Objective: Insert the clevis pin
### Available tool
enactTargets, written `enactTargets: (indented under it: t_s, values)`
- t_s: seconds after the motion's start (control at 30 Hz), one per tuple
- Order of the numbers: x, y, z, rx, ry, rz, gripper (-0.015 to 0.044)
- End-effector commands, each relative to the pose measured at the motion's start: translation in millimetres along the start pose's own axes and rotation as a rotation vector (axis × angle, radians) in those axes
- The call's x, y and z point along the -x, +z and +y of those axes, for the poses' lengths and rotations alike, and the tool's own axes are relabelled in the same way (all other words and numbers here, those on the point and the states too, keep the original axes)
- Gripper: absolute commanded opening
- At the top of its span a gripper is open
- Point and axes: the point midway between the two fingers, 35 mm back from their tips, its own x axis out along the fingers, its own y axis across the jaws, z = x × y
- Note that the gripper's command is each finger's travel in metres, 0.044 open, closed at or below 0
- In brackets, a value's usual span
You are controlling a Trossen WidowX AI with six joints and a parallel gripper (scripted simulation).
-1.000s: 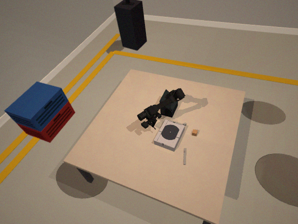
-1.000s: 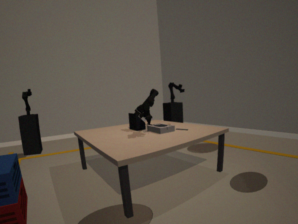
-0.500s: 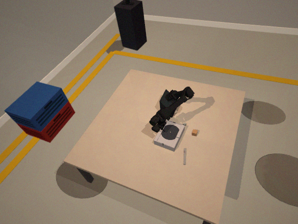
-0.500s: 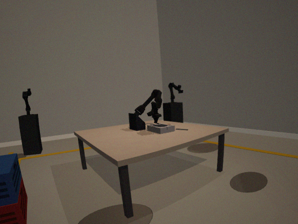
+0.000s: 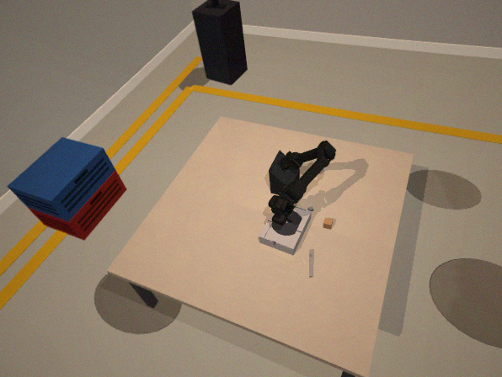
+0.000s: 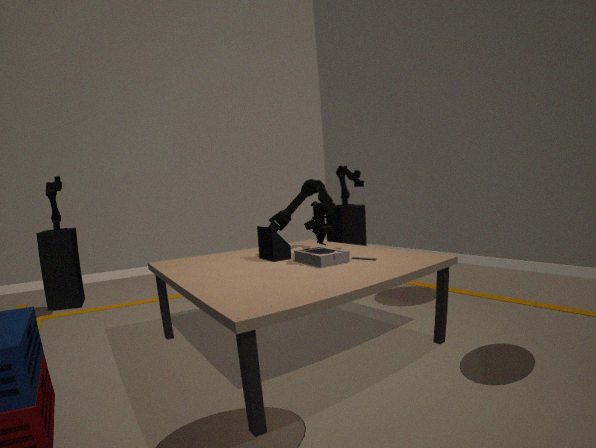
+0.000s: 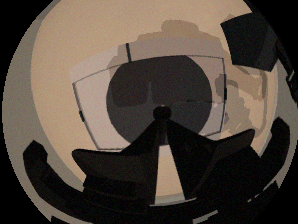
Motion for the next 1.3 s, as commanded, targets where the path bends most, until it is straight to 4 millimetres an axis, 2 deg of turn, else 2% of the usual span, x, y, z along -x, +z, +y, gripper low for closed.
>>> enactTargets:
  t_s: [0.0, 0.53, 1.27]
  values:
    - [2.1, 0.0, -1.1, -0.003, 0.002, -0.016, 0.0]
    - [2.8, -11.1, 0.2, -0.001, 0.0, -0.436, 0.0]
    - [-10.6, -27.7, -0.5, -0.003, 0.0, -1.047, 0.0]
